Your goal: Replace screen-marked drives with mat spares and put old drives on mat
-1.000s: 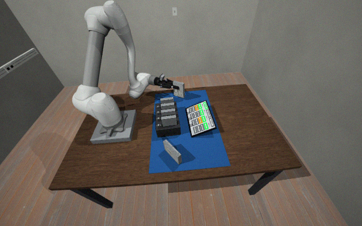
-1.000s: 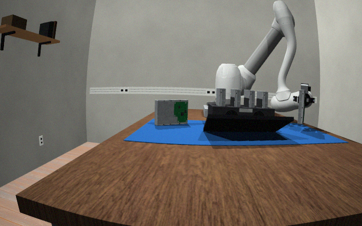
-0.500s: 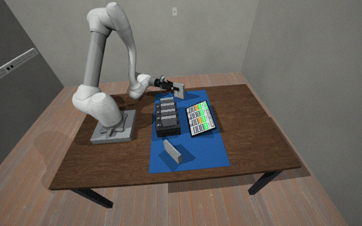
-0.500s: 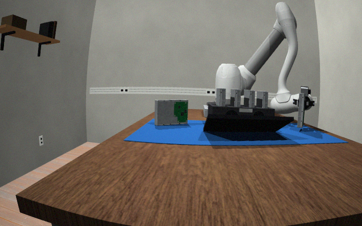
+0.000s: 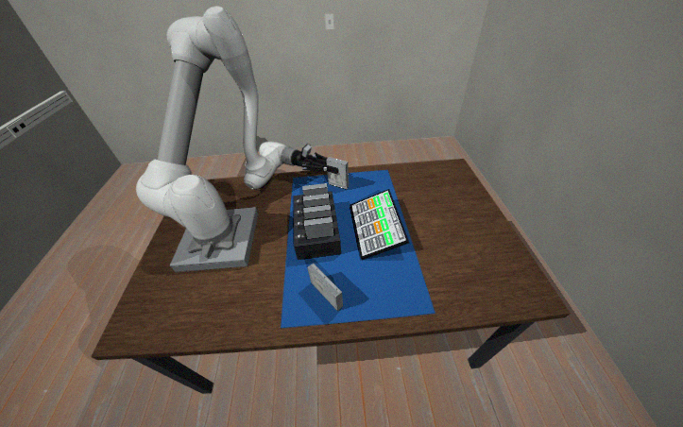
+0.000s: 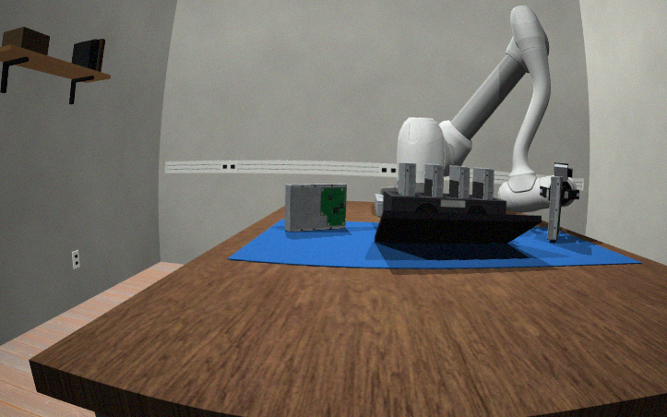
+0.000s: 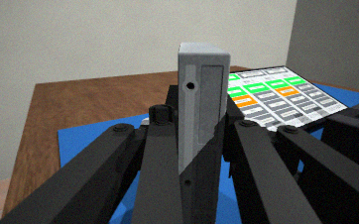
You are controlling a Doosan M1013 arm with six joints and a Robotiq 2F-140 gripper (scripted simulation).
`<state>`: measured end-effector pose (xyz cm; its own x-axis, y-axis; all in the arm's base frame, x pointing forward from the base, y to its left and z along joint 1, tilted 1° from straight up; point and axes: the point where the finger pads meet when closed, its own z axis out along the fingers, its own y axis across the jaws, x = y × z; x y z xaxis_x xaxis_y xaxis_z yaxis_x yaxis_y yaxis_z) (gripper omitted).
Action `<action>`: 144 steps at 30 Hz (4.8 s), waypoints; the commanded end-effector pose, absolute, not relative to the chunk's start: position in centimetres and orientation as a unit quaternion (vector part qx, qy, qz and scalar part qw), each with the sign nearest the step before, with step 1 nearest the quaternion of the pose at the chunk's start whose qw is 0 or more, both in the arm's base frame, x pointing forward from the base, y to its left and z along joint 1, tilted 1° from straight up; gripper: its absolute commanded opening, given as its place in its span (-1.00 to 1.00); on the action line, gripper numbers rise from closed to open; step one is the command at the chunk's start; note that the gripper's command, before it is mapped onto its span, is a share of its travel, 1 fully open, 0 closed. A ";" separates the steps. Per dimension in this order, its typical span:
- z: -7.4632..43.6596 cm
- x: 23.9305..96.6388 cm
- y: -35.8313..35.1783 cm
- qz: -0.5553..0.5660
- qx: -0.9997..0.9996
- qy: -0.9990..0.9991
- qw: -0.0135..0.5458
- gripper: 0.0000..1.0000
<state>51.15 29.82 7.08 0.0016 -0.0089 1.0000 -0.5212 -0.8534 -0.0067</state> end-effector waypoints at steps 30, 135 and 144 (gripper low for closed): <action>6.5 51.2 29.8 0.679 0.682 -0.195 0.188 -0.80; 6.5 50.6 30.2 0.679 0.682 -0.195 0.188 -0.20; 6.5 49.2 31.0 0.679 0.682 -0.195 0.188 -0.20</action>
<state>49.71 30.70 6.46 0.0014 -0.0088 1.0000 -0.5212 -0.8534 -0.0068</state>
